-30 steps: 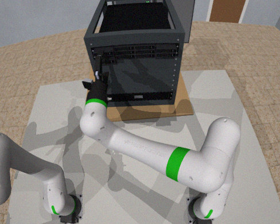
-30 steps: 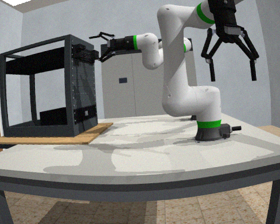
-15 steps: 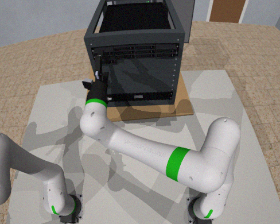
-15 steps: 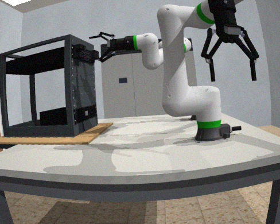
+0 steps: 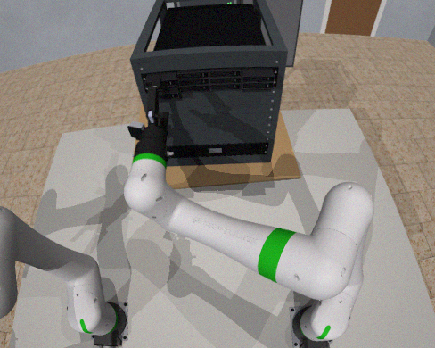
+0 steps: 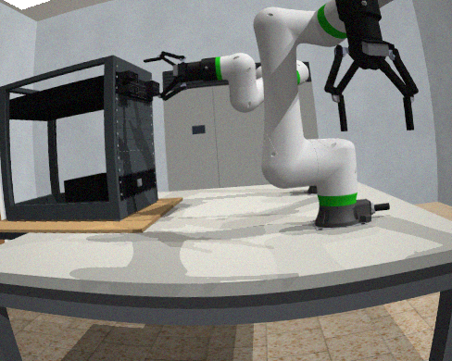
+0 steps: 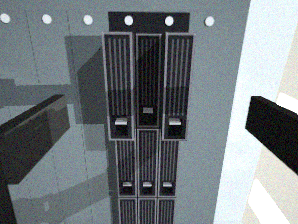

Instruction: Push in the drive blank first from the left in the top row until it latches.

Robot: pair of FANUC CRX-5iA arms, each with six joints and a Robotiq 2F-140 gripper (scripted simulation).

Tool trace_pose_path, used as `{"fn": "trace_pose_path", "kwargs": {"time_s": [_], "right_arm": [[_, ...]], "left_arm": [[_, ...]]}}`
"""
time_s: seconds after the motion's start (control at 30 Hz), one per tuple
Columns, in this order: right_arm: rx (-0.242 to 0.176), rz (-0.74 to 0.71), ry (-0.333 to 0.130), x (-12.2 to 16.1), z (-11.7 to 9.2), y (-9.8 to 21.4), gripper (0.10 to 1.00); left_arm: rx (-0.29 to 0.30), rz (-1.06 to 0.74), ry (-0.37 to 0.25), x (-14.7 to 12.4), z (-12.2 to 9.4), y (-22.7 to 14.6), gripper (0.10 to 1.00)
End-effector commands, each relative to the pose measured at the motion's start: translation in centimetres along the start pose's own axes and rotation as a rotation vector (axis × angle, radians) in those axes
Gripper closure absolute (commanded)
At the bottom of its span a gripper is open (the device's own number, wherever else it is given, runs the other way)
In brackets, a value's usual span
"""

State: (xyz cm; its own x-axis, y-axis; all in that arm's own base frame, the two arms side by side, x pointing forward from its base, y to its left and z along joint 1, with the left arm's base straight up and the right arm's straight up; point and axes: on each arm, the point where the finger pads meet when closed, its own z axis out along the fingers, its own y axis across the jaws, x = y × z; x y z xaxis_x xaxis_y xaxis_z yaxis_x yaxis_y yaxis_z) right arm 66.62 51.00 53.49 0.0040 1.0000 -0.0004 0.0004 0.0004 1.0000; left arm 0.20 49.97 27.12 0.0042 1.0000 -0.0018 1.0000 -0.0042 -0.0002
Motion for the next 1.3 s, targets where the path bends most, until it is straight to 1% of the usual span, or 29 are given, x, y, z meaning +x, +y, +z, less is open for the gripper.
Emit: {"fn": "trace_pose_path", "kwargs": {"time_s": [0.0, 0.73, 0.77, 1.27], "right_arm": [[-0.001, 0.001, 0.000, -0.03, -0.02, 0.14, 0.098], [-0.001, 0.001, 0.000, -0.03, -0.02, 0.14, 0.098], [-0.001, 0.001, 0.000, -0.03, -0.02, 0.14, 0.999], [-0.001, 0.001, 0.000, -0.03, -0.02, 0.14, 0.999]], "left_arm": [[0.000, 0.000, 0.002, 0.03, -0.08, 0.01, 0.098], [0.000, 0.000, 0.002, 0.03, -0.08, 0.01, 0.098], [0.000, 0.000, 0.002, 0.03, -0.08, 0.01, 0.098], [0.000, 0.000, 0.002, 0.03, -0.08, 0.01, 0.098]]}}
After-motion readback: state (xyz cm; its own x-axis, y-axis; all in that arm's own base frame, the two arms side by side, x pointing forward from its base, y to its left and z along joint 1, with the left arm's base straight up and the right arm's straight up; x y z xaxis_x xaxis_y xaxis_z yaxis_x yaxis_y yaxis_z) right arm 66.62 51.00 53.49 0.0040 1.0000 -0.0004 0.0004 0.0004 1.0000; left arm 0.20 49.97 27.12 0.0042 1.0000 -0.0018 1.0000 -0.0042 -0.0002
